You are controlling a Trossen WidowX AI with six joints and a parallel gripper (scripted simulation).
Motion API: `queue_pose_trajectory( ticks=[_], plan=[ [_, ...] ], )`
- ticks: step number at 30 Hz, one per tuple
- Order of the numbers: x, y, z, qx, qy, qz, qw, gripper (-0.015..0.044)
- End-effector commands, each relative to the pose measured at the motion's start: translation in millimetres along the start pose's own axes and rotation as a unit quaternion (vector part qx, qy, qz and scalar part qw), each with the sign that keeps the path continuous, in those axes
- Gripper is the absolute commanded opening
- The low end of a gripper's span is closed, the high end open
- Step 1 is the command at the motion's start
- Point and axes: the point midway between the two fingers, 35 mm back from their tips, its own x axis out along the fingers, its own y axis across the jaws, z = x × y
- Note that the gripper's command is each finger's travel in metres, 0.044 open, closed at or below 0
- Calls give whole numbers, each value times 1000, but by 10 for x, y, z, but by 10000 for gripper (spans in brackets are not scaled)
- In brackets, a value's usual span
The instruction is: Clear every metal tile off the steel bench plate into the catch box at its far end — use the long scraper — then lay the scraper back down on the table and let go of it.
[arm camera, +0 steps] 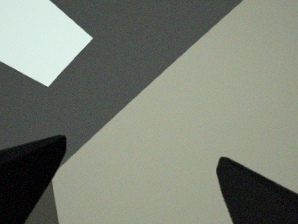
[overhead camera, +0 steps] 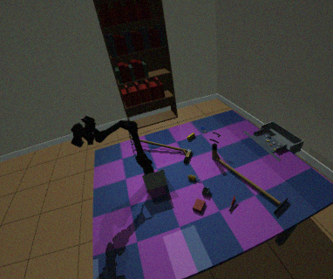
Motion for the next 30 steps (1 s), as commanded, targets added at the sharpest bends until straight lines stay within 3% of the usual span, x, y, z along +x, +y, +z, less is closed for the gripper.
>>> queue_pose_trajectory(
  ticks=[1, 15, 30],
  plan=[
    [114, 70, 55, -2, -1, -1, 1000, 440],
    [425, 275, 117, -1, 3, -2, 1000, 440],
    [900, 306, -644, -6, 92, 5, 996, 440]
  ],
)
